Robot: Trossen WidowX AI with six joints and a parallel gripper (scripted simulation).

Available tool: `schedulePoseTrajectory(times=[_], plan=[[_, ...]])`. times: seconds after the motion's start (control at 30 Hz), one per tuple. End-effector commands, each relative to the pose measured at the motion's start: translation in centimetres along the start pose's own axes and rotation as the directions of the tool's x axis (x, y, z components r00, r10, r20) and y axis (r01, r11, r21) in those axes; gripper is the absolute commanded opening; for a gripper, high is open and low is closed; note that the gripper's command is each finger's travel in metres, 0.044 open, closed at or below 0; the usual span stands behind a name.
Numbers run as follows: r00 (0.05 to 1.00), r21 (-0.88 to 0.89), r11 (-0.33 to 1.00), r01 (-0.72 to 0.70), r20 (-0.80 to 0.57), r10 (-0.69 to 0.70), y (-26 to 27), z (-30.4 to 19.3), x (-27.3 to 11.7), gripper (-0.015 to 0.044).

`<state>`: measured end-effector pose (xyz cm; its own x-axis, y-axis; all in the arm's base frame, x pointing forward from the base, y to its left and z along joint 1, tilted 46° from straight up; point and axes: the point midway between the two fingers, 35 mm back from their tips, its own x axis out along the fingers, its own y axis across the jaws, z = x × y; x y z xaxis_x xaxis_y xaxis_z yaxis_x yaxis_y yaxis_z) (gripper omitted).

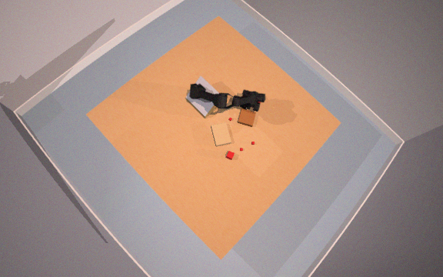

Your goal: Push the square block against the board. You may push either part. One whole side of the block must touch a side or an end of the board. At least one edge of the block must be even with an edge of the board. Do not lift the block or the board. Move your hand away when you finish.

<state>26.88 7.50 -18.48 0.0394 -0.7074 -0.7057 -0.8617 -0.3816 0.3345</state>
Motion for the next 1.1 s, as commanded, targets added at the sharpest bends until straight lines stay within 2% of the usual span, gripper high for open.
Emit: schedulePoseTrajectory(times=[0.0,1.07], plan=[[1.0,0.002,1.0,0.0,-0.005,0.0,0.0,-0.6,0.1,0.0],[1.0,0.002,1.0,0.001,-0.005,-0.001,-0.3,-3.5,0.0,0.0]])
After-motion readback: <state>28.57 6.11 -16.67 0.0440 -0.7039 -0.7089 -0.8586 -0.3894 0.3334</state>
